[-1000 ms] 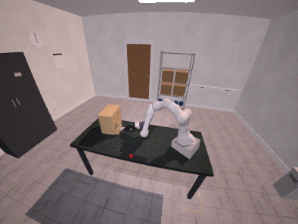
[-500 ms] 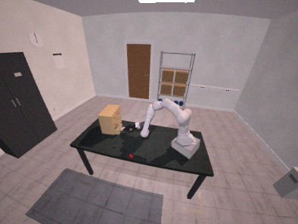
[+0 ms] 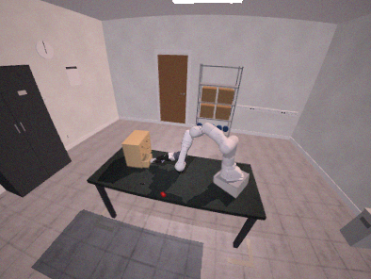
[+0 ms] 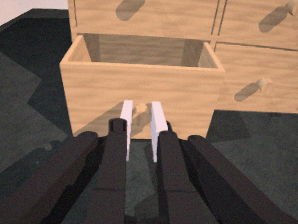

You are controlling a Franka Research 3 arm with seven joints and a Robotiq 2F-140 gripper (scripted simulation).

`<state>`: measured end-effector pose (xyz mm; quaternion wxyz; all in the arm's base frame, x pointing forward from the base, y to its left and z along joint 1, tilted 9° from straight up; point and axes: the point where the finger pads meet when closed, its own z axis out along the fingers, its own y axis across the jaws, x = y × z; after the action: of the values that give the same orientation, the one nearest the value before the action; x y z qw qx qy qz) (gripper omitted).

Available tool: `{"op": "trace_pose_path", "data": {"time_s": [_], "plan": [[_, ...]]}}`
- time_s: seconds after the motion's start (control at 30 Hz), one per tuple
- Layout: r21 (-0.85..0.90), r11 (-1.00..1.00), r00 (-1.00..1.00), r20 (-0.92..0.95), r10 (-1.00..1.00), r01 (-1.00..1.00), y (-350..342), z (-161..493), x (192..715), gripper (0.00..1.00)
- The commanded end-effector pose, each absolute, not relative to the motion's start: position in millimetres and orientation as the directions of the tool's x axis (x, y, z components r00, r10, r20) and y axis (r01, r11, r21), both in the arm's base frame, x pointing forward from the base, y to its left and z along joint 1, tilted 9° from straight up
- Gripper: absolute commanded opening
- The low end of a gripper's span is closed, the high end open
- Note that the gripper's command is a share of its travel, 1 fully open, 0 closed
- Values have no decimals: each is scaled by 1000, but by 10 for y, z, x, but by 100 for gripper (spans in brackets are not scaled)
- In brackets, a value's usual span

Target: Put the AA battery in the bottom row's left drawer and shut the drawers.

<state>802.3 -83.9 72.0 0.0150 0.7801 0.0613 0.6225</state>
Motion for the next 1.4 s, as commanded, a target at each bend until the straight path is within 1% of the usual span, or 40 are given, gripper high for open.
{"op": "trace_pose_path", "data": {"time_s": [0.0,0.17,0.5,0.87,1.13,1.23,1.37], "plan": [[103,-992,217,969,118,78,-849,719,8013,21],[103,-992,217,969,118,78,-849,719,8013,28],[103,-992,217,969,118,78,-851,717,7996,28],[103,-992,217,969,118,78,-891,664,7559,28],[103,-992,217,969,118,78,-894,666,7514,28],[103,-992,217,969,118,78,-890,749,7460,28],[103,-992,217,969,118,78,-875,1026,7279,28]]}}
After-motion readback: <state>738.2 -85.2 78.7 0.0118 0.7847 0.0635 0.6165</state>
